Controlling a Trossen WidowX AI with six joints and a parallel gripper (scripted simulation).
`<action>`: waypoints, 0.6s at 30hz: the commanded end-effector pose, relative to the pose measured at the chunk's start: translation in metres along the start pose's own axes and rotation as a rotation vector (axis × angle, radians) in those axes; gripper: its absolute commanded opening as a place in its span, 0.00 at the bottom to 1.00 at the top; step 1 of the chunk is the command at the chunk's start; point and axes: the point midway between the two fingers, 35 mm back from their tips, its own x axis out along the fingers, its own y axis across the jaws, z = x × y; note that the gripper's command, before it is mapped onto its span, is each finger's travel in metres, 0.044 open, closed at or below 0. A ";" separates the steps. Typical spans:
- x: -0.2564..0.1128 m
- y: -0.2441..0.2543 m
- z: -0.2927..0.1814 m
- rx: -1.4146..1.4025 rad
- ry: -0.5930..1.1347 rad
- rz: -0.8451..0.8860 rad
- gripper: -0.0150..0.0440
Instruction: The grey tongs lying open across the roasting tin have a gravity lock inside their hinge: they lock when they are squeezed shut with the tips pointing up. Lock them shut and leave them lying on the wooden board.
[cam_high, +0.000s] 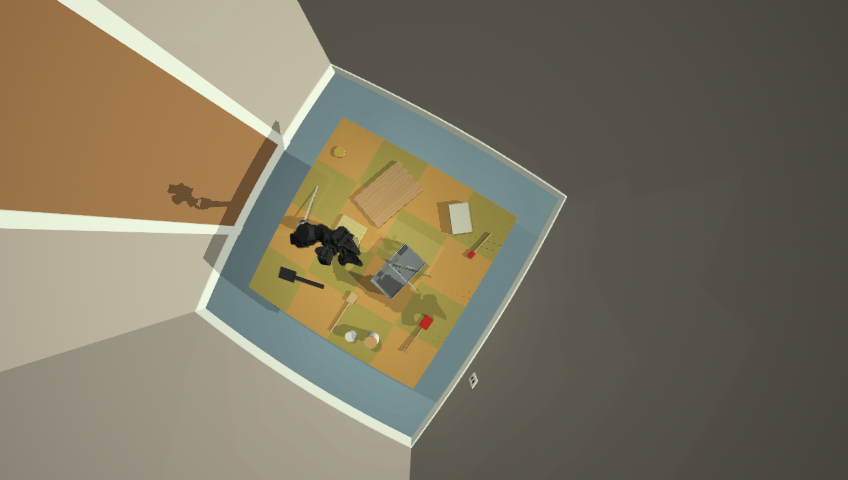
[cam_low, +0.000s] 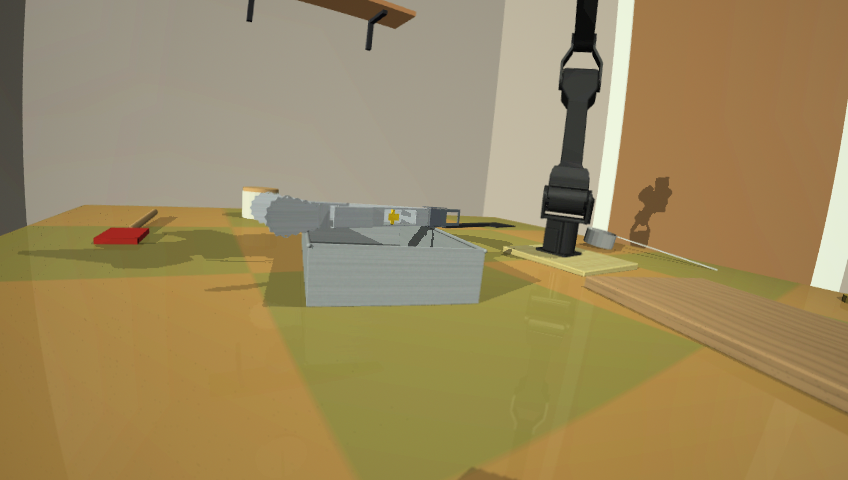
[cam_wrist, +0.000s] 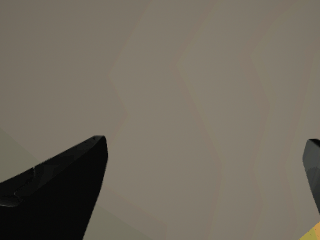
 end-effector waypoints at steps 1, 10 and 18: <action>0.000 0.000 0.000 0.000 0.000 0.000 0.98; 0.044 -0.039 -0.048 0.125 0.085 -0.155 1.00; 0.101 -0.138 -0.116 0.439 0.143 -0.538 1.00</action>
